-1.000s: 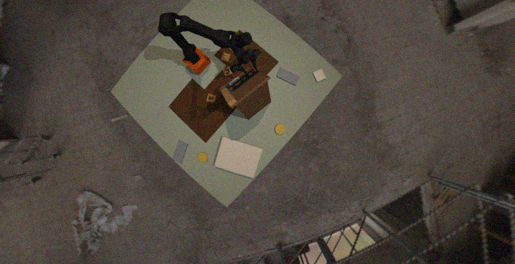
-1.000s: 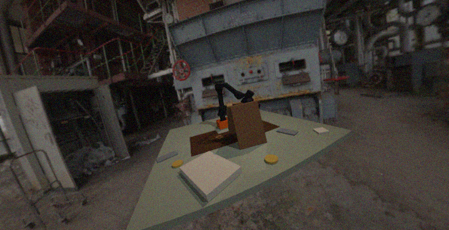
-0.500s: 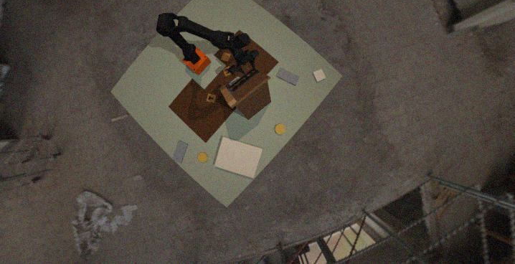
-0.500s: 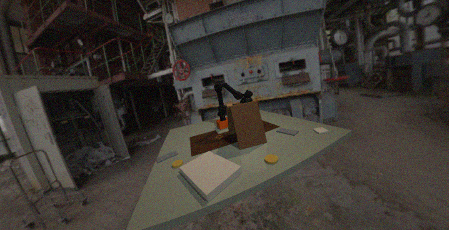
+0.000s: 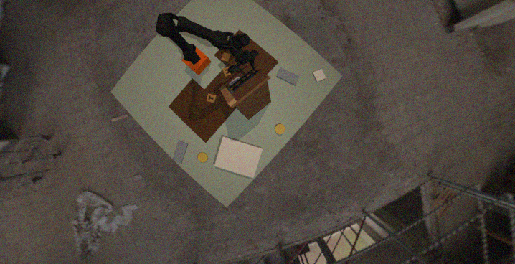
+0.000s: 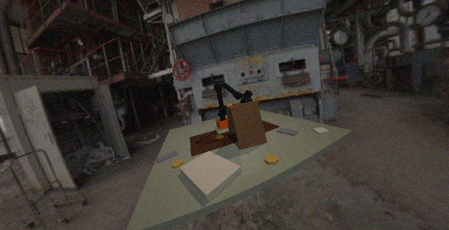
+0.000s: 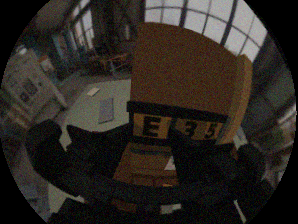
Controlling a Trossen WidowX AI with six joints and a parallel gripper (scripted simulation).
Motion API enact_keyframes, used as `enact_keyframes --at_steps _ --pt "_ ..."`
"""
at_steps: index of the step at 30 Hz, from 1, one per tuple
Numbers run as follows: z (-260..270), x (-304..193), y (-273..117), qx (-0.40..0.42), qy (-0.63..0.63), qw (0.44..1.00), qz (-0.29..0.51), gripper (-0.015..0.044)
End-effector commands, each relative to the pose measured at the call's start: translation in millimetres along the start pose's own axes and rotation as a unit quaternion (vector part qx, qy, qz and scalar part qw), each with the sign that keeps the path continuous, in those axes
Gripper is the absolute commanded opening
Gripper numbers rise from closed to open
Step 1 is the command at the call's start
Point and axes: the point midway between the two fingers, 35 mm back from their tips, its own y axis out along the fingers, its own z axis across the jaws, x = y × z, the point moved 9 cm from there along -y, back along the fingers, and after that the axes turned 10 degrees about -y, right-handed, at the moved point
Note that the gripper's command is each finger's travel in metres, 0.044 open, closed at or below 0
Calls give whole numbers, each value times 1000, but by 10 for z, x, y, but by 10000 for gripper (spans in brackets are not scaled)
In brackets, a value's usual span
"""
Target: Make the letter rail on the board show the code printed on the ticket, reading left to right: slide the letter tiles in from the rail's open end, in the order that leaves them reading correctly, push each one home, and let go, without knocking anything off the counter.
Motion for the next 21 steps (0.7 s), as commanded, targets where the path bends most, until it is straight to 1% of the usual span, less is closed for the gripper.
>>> enact_keyframes --at_steps 1,21 --pt "-4 2 -51 1 -3 1000 0 295" --pt "8 5 -191 1 -3 1000 1 295"
